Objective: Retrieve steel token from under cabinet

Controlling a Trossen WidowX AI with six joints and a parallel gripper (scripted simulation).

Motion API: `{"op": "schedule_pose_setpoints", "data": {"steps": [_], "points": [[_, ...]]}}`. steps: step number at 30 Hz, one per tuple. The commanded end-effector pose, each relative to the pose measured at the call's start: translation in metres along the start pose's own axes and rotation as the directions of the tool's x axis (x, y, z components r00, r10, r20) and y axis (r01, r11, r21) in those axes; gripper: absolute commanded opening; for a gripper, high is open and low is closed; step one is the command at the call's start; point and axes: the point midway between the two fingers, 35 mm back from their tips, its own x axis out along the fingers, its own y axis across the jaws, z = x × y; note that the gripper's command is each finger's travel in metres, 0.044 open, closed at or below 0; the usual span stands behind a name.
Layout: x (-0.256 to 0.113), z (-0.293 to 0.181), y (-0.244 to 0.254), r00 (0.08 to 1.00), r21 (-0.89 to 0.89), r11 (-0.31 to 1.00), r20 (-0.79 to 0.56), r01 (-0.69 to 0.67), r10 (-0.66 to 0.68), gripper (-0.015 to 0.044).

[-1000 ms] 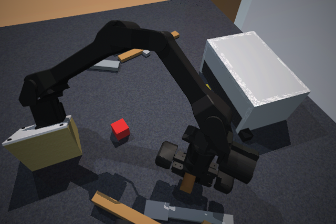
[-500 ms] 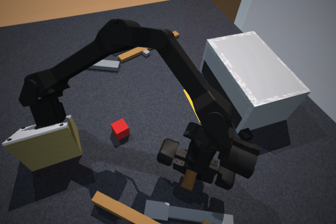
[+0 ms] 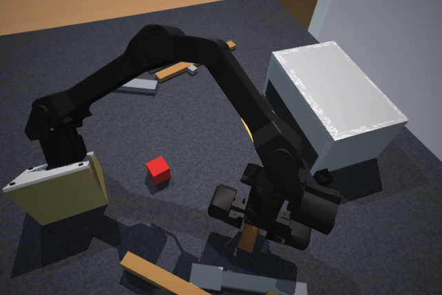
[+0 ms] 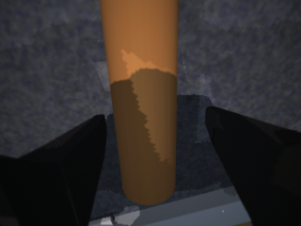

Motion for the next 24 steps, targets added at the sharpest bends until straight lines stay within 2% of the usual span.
{"op": "schedule_pose_setpoints", "data": {"steps": [1, 12, 15, 24], "points": [[0.0065, 0.0001, 0.0003, 1.0, 0.001, 1.0, 0.009, -0.005, 0.005, 0.027], [0.0103, -0.0046, 0.0053, 1.0, 0.011, 1.0, 0.009, -0.005, 0.005, 0.027], [0.008, -0.0025, 0.0014, 1.0, -0.001, 1.0, 0.003, -0.002, 0.002, 0.0191], [0.008, -0.0025, 0.0014, 1.0, -0.001, 1.0, 0.003, -0.002, 0.002, 0.0131]]}}
